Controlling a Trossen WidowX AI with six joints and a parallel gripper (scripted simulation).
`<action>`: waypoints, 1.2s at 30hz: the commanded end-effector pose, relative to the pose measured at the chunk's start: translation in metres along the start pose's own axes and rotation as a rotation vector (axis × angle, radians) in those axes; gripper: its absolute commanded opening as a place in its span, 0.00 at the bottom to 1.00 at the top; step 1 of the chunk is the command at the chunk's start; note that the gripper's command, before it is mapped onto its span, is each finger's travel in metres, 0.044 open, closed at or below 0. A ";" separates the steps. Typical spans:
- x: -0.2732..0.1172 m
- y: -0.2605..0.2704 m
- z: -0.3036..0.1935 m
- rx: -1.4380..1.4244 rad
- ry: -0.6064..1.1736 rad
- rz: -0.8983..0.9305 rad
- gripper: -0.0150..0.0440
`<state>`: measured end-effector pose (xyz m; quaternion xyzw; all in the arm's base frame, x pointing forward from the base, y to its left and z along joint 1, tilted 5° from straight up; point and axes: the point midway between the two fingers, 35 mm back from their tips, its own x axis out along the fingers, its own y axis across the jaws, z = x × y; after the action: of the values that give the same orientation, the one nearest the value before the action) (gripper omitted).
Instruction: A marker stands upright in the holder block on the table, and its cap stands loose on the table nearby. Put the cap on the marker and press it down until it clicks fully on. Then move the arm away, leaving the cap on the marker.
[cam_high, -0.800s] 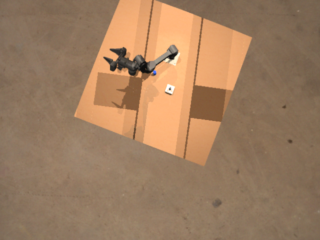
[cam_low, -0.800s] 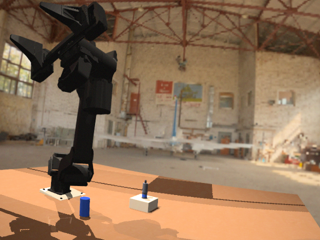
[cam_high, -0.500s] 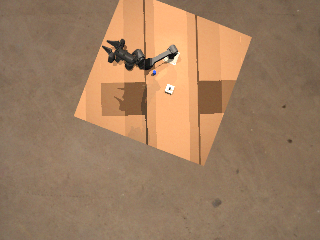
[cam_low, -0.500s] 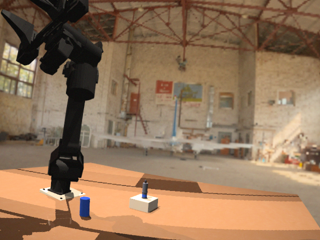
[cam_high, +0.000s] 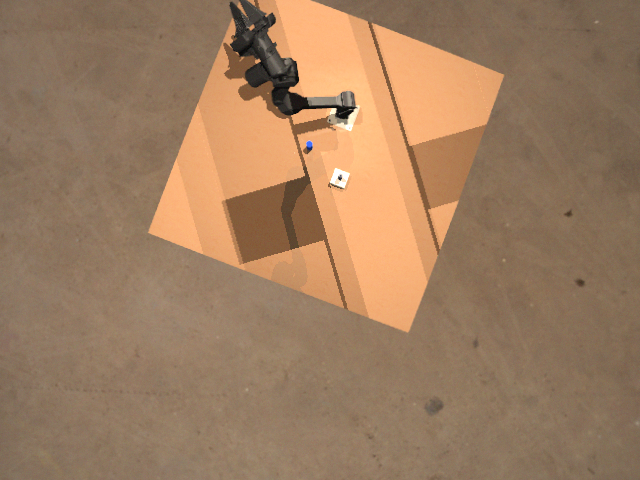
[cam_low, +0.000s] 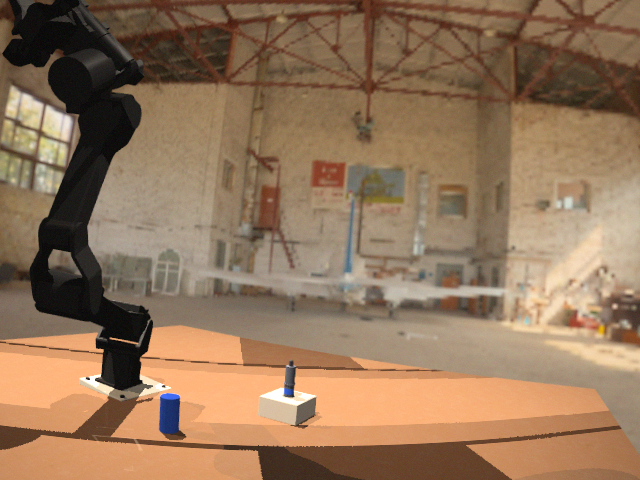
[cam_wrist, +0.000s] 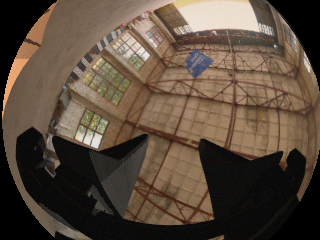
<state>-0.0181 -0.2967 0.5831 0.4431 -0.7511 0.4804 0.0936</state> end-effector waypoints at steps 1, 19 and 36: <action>0.008 0.021 -0.066 -0.011 0.200 0.013 0.67; -0.131 0.055 -0.322 -0.315 1.223 0.103 0.67; -0.400 -0.016 -0.311 -0.637 2.289 0.170 0.67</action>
<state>0.0976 0.1779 0.5592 -0.2781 -0.4129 0.4226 0.7574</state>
